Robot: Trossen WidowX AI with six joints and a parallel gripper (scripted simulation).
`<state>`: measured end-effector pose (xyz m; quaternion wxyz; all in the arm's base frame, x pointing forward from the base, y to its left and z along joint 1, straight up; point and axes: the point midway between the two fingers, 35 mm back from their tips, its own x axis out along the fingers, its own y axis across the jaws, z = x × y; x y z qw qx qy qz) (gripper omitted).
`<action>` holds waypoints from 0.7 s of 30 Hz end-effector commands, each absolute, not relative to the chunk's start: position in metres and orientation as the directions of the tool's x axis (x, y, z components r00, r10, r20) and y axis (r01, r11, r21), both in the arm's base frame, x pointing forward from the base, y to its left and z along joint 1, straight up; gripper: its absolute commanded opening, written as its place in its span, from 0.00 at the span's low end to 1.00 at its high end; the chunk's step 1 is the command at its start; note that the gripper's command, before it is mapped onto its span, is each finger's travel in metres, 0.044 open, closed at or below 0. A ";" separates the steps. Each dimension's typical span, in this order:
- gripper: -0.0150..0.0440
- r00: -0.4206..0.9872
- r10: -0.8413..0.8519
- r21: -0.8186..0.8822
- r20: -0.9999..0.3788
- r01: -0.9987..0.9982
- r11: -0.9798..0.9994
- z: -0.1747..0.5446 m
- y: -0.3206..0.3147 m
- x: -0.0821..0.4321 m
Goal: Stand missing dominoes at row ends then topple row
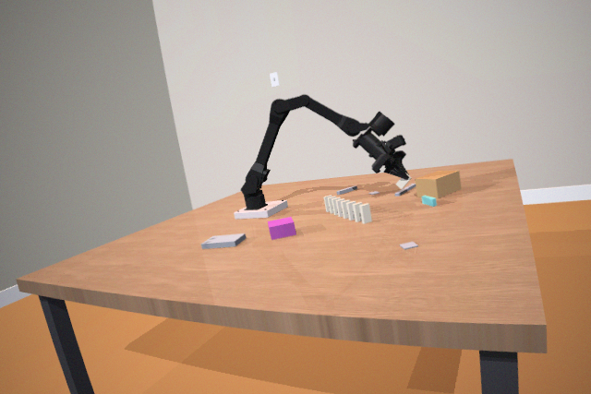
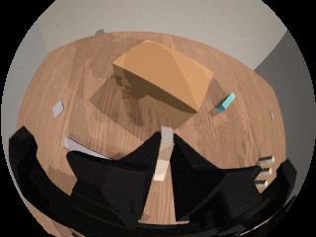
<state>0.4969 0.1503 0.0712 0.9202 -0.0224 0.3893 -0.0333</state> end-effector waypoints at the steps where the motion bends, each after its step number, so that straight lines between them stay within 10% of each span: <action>1: 0.30 0.734 -0.086 -0.077 -0.673 0.045 0.996 0.070 0.151 0.496; 21: 0.30 0.884 -0.111 -0.085 -0.454 0.081 0.993 0.072 0.151 0.476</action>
